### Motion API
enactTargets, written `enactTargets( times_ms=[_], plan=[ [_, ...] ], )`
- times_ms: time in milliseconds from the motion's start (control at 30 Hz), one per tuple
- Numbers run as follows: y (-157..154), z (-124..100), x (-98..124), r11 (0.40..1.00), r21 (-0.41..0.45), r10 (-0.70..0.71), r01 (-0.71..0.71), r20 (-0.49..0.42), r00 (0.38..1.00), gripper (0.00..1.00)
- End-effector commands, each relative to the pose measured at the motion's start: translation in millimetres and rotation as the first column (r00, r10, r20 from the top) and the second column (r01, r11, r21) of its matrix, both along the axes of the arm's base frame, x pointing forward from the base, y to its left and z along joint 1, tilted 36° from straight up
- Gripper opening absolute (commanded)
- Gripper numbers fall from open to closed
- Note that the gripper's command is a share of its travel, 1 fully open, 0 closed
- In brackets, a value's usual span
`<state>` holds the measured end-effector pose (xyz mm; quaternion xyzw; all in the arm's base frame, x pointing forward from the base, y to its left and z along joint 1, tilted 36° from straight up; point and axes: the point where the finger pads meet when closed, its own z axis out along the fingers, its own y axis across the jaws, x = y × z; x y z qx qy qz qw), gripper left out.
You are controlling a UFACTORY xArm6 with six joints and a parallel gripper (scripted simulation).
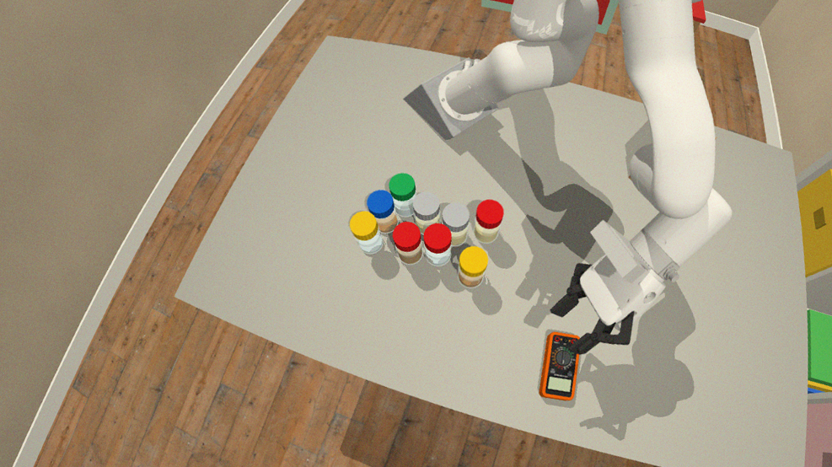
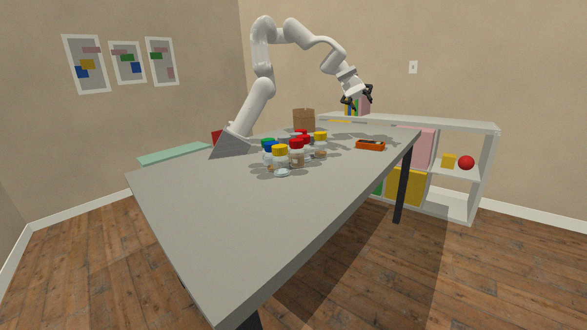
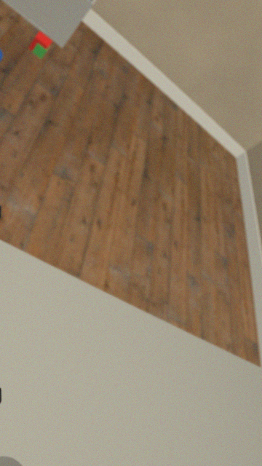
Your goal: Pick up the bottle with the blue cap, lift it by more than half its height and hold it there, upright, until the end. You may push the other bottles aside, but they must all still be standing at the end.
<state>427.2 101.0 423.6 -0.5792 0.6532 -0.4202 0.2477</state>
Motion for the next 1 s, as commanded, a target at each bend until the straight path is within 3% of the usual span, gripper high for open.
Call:
enactTargets(
  times_ms=[0, 67, 333, 633, 900, 967],
  plan=[
    [-67.1, -11.7, 1.6, 0.977, 0.067, -0.195, 0.202, -0.102, 0.976, 0.79],
    [-93.4, -17.4, 2.1, 0.955, 0.086, -0.269, 0.283, -0.145, 0.952, 0.79],
    [-90.7, -18.6, -4.7, 0.952, 0.095, -0.275, 0.290, -0.142, 0.951, 0.79],
    [-189.2, -48.3, -36.9, 0.767, 0.194, -0.518, 0.612, -0.375, 0.769, 0.79],
    [-183.0, -48.0, -40.4, 0.764, 0.204, -0.520, 0.612, -0.366, 0.772, 0.79],
    [-196.2, -53.3, -51.2, 0.711, 0.230, -0.544, 0.665, -0.418, 0.727, 0.79]
  ],
)
